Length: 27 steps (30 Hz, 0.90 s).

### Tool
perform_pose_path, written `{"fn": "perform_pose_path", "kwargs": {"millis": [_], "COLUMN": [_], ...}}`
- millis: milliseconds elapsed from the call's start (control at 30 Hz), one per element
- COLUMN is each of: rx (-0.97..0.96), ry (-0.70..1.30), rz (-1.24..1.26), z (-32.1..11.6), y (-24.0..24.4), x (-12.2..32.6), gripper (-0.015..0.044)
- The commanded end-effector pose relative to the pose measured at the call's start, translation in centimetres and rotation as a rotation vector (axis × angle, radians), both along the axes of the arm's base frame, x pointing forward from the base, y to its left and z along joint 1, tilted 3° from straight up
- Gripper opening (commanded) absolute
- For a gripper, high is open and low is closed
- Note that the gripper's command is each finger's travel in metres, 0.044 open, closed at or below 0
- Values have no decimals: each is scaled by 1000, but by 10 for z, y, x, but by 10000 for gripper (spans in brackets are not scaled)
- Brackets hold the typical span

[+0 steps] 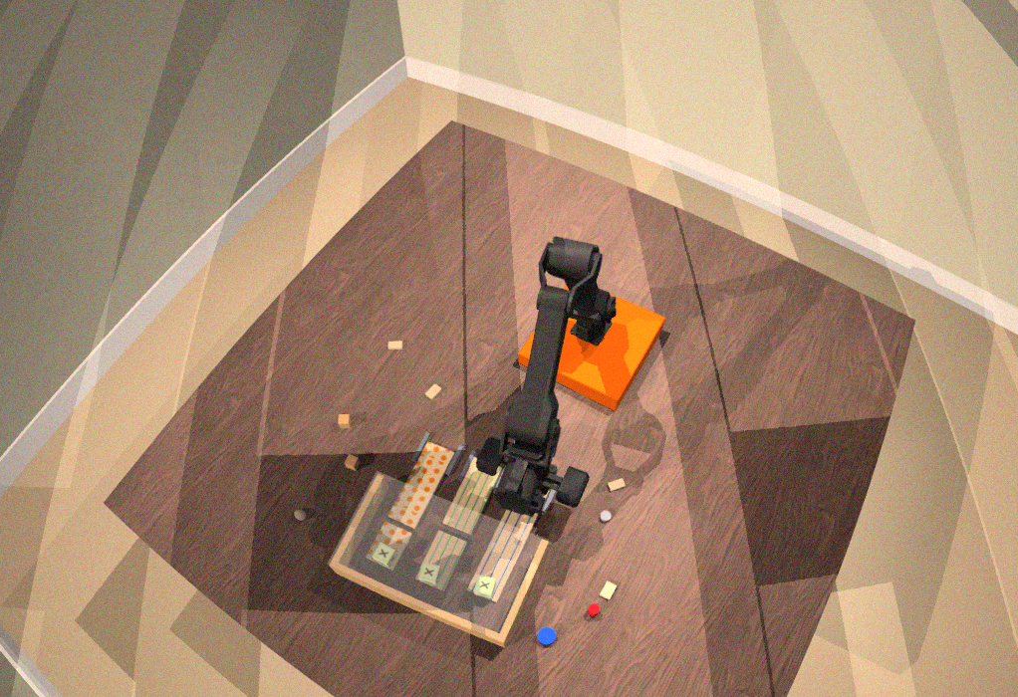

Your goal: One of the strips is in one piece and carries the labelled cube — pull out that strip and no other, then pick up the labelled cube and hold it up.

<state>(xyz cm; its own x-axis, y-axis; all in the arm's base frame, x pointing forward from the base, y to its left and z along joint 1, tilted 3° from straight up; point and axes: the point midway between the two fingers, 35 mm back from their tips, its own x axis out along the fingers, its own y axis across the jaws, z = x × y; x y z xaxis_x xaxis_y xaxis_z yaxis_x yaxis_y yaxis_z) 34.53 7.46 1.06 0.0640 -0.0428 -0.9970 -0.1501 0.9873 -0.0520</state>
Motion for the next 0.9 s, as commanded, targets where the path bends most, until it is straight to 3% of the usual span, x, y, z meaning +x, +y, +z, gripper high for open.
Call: {"fn": "perform_pose_path", "kwargs": {"millis": [0,867], "rx": [0,-1], "ry": [17,18], "rz": [-4,-4], "z": [0,-4], "y": [1,-3], "x": [0,-19], "gripper": [0,0]}}
